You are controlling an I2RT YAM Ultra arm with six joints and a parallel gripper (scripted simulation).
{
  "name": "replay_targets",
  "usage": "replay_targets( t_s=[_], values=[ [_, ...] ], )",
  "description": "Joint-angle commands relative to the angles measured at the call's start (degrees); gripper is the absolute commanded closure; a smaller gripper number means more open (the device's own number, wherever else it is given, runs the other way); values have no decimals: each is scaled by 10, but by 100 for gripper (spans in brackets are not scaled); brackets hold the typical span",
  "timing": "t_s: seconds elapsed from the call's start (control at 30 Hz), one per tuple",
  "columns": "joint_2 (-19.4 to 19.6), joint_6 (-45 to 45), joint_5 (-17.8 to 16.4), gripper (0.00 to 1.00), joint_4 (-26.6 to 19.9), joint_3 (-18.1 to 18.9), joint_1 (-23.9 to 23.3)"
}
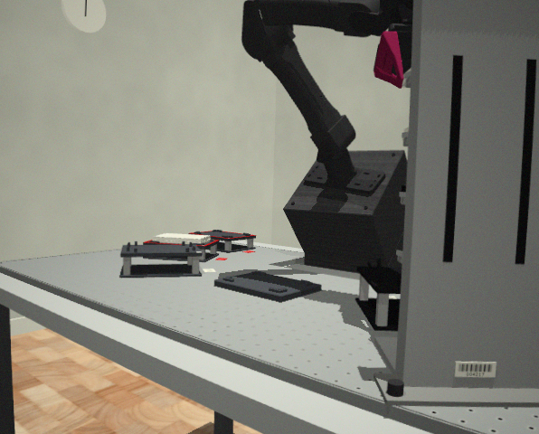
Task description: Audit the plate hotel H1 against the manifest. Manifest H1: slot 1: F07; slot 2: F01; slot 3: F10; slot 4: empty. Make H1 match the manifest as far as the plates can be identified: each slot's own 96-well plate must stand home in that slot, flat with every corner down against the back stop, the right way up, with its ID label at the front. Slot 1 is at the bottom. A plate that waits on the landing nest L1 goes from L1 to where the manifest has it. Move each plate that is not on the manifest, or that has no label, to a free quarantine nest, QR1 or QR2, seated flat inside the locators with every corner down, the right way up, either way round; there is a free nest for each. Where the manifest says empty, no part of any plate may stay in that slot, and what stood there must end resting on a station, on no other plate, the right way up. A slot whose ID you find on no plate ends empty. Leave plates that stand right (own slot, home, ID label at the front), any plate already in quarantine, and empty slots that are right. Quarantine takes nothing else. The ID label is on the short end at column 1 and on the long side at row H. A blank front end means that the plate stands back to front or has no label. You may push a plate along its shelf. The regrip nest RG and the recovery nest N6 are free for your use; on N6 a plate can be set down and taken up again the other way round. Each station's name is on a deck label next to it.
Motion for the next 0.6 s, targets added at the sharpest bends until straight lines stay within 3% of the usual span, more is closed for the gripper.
replay_targets(
  t_s=[0.0,0.57],
  values=[
    [-8,4,7,14,0,-5,10],
    [-38,16,31,14,0,-45,34]
  ],
)
